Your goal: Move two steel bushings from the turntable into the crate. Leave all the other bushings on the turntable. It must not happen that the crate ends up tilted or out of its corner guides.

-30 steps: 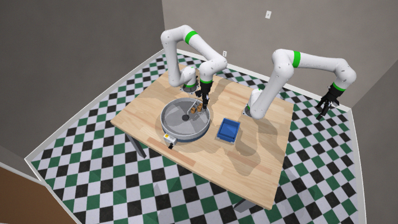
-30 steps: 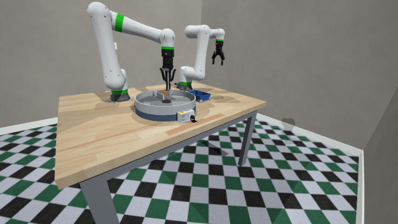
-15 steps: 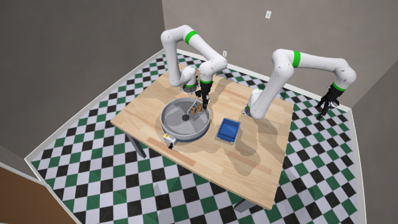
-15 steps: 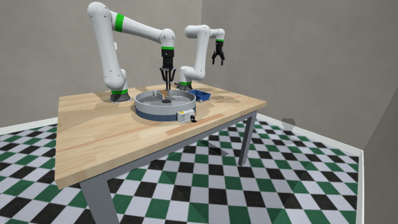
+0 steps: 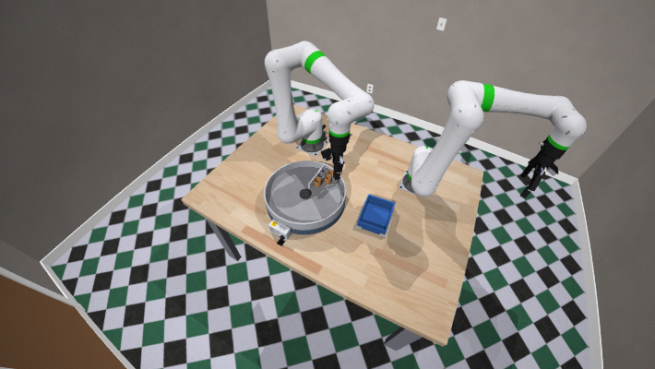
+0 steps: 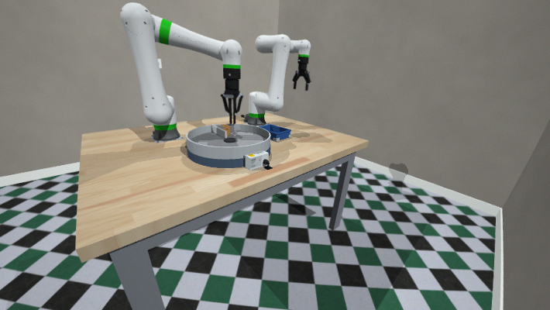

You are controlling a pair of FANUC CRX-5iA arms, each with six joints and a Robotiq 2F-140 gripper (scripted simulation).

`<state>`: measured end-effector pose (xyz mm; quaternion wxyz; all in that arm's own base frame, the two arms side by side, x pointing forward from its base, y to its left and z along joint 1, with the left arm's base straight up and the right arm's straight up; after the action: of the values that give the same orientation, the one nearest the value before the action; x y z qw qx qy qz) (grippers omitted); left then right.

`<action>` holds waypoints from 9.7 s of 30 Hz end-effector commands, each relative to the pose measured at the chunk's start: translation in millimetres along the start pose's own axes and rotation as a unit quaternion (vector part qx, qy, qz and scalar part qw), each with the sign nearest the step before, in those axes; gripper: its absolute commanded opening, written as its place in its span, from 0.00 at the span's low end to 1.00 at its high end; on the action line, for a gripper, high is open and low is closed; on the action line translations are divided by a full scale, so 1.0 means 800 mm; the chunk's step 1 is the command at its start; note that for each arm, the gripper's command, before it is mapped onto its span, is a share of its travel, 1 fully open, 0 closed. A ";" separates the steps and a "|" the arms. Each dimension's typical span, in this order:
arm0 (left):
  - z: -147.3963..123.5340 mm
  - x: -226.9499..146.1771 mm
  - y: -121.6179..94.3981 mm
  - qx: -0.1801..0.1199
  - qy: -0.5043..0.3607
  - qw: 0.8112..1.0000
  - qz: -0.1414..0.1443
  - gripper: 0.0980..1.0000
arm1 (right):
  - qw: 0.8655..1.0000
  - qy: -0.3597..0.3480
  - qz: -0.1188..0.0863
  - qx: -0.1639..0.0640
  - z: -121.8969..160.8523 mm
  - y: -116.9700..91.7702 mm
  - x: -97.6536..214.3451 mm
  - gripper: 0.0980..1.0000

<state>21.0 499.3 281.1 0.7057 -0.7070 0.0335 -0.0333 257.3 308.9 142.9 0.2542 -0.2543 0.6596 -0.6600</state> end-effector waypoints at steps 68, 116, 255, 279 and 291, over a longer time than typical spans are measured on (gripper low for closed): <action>0.000 0.000 -0.001 0.001 0.000 1.000 0.000 1.00 | 1.000 0.000 0.001 0.000 0.000 0.032 -0.001 0.10; 0.000 0.000 -0.001 0.001 0.000 1.000 0.000 1.00 | 1.000 0.000 0.001 0.000 0.000 0.035 -0.001 0.00; 0.000 0.000 -0.001 0.001 0.000 1.000 0.000 1.00 | 1.000 0.000 0.001 0.000 -0.161 -0.057 -0.252 0.00; 0.000 0.000 -0.001 0.001 0.000 1.000 0.000 1.00 | 1.000 0.000 0.001 0.000 -0.192 -0.057 -0.301 0.00; 0.000 0.000 -0.001 0.001 0.000 1.000 0.000 1.00 | 1.000 0.000 0.001 0.000 -0.192 -0.057 -0.301 0.00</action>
<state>21.0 499.3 281.1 0.7057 -0.7070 0.0335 -0.0333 332.0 584.2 186.9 0.2542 -0.2543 0.6596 -0.6600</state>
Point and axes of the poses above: on each arm, the point where the finger pads meet when closed, its own y axis out along the fingers, its own x axis across the jaws, z = x × y, the point moved 1 cm from there along -y, back along the fingers, and after that the axes turned 3 degrees about y, right-handed, at the moved point
